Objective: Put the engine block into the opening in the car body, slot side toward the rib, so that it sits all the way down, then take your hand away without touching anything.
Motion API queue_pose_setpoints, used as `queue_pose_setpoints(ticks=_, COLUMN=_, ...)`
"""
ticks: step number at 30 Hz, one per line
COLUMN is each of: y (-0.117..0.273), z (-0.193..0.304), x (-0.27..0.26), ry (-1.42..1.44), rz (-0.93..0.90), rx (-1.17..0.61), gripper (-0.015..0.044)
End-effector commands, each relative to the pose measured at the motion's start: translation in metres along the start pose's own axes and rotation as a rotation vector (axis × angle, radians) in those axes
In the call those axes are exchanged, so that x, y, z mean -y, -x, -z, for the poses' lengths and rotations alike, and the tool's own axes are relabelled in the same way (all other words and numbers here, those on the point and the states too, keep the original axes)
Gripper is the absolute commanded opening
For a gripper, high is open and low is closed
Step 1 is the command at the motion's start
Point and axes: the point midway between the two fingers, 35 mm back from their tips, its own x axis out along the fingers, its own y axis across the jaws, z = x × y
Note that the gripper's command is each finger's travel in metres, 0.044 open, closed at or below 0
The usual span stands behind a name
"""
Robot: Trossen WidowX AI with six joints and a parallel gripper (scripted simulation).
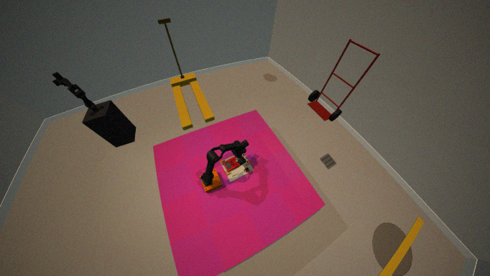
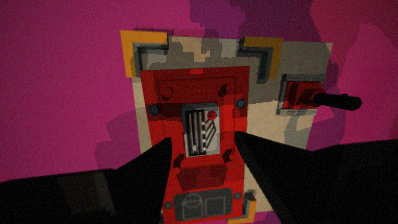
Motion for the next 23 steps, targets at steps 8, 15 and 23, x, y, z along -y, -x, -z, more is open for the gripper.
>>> queue_pose_setpoints(ticks=8, y=0.0006, z=0.0, x=0.0002, ry=-0.003, rz=0.0, rx=0.0, gripper=0.0)
queue_pose_setpoints(ticks=15, y=0.0006, z=0.0, x=0.0002, ry=-0.003, rz=0.0, rx=0.0, gripper=0.0)
queue_pose_setpoints(ticks=23, y=0.0006, z=0.0, x=0.0002, ry=-0.003, rz=0.0, rx=0.0, gripper=0.0)
